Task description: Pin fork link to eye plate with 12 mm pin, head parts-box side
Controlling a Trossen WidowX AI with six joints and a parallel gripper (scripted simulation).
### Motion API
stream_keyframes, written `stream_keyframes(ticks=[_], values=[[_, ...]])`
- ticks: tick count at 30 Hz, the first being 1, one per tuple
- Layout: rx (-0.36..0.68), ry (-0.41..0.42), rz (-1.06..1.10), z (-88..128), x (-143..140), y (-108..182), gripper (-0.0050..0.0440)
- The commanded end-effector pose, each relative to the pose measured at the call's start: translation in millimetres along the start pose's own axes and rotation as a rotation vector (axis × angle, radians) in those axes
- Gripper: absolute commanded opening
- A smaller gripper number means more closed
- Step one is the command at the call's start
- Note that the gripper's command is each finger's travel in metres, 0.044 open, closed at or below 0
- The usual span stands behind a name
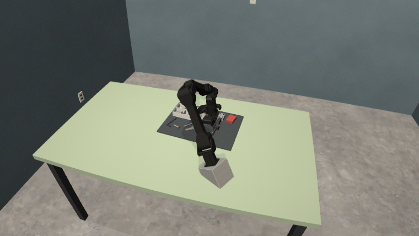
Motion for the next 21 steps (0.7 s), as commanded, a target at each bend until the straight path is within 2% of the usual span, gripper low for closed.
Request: stream_keyframes(ticks=[1, 21], values=[[-0.018, 0.039, 0.017, 15, -4, -5, 0.015], [-0.019, 0.039, 0.017, 34, -4, -3, 0.015]])
Point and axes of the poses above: the point midway between the two fingers, 35 mm back from their tips, its own z axis back along the fingers, its own x axis across the jaws, y = z × x, the point moved 2 cm from there along z, back along the fingers, and after that the axes turned 15 degrees about -z, right-handed, at the moved point
